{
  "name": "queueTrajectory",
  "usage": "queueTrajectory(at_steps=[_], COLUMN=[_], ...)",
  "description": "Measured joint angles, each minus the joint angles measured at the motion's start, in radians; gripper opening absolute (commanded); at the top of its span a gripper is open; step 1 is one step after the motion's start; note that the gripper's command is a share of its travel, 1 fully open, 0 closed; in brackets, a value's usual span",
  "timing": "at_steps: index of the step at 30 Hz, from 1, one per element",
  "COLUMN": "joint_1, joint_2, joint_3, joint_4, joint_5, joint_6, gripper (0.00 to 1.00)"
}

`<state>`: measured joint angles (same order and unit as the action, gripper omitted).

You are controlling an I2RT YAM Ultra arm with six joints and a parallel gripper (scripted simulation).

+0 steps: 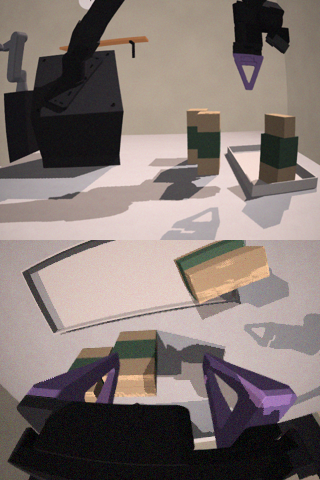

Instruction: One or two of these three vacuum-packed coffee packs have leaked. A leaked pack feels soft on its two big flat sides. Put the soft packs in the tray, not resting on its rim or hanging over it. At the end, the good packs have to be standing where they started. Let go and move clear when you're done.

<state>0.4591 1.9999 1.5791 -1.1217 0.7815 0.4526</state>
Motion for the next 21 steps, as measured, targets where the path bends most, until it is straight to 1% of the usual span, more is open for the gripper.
queueTrajectory(at_steps=[2, 16, 21], joint_1=[0.006, 0.075, 0.092], joint_2=[-0.001, -0.038, -0.048], joint_3=[-0.014, -0.177, -0.22], joint_4=[0.007, 0.065, 0.086], joint_5=[0.0, 0.006, 0.009], joint_6=[-0.046, -0.502, -0.637], gripper=[0.79, 0.79, 0.79])
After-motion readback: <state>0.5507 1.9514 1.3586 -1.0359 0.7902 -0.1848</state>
